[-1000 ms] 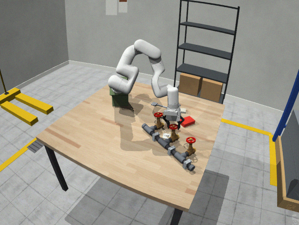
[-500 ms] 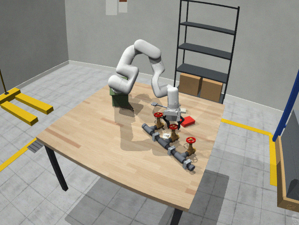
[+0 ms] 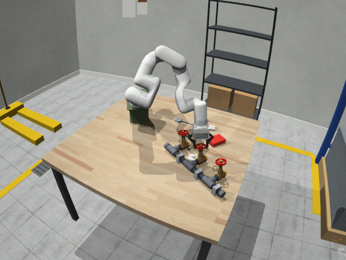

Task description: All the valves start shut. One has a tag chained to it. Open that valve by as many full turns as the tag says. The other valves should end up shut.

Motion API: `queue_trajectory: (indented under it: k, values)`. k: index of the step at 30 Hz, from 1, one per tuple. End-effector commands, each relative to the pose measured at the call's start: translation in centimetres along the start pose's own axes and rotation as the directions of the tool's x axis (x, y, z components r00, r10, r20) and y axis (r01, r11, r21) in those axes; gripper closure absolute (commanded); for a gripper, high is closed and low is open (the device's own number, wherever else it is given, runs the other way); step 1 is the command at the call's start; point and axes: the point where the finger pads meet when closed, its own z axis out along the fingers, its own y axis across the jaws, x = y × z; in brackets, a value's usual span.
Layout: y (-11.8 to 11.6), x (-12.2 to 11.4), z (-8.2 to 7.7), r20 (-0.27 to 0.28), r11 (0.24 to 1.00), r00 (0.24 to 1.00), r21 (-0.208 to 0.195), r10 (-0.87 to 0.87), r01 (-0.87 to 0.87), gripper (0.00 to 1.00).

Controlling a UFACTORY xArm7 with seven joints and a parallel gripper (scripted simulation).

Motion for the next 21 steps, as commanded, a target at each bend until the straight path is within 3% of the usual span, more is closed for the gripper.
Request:
queue_trajectory:
  k: [1, 7, 12, 14, 15, 21]
  values:
    - [-0.15, 0.02, -0.11, 0.004, 0.976, 0.976, 0.013, -0.219, 0.219, 1.00]
    - [-0.15, 0.01, -0.12, -0.001, 0.865, 0.865, 0.010, -0.502, 0.502, 1.00]
    - [-0.15, 0.01, -0.12, -0.005, 0.722, 0.722, 0.003, -0.692, 0.692, 1.00]
    - [-0.15, 0.01, -0.12, -0.005, 0.722, 0.722, 0.003, -0.692, 0.692, 1.00]
    - [-0.16, 0.01, -0.12, -0.006, 0.618, 0.618, 0.005, -0.786, 0.786, 1.00]
    - [-0.16, 0.00, -0.12, -0.007, 0.411, 0.411, -0.005, -0.911, 0.911, 1.00]
